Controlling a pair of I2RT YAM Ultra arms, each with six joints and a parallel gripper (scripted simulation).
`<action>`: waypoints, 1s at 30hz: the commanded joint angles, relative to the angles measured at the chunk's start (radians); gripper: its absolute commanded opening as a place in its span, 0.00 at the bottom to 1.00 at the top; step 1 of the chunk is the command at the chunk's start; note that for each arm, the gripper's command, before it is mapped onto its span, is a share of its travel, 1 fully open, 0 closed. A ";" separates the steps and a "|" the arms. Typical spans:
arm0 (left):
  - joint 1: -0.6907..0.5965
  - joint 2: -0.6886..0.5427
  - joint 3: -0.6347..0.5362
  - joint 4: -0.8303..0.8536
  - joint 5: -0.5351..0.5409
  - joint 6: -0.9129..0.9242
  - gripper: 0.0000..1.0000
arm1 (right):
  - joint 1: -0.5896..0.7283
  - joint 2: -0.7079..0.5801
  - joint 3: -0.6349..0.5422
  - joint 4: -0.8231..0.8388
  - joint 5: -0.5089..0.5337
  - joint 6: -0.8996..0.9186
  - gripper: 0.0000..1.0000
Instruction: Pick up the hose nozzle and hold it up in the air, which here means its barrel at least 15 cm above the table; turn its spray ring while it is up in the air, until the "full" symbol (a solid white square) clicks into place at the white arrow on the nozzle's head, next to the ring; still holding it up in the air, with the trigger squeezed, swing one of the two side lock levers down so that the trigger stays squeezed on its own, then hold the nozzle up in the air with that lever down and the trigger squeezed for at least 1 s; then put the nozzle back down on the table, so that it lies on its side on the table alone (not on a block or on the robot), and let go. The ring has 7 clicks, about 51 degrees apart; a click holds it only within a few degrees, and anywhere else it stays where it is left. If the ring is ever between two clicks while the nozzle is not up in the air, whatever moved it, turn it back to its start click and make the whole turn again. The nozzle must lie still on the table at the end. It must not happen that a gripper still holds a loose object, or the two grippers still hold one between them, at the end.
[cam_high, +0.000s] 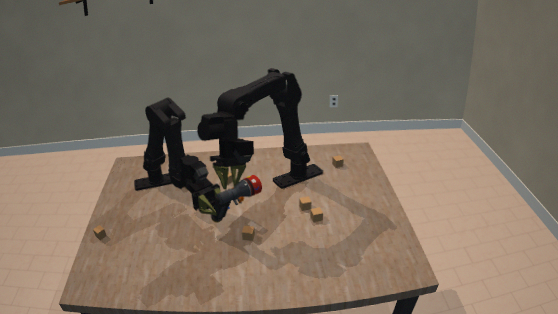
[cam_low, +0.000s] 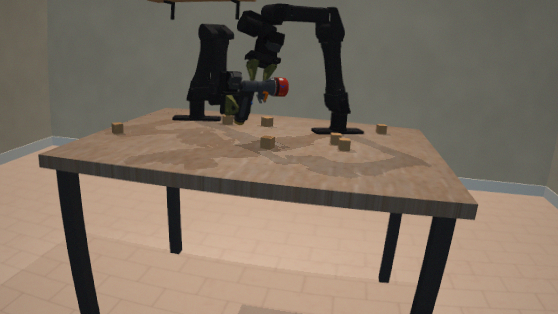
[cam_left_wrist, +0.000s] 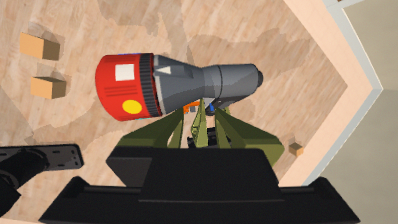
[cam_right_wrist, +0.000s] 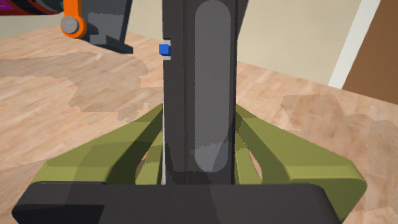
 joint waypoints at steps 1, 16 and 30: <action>0.014 0.015 0.033 0.032 -0.020 0.011 0.37 | 0.001 -0.024 0.036 0.090 -0.013 0.009 0.36; 0.018 0.038 0.067 -0.013 -0.015 0.017 0.37 | 0.001 -0.024 0.036 0.088 -0.001 0.008 0.36; 0.008 0.062 0.098 0.020 -0.004 0.030 0.37 | 0.007 -0.024 0.035 0.088 -0.001 0.008 0.36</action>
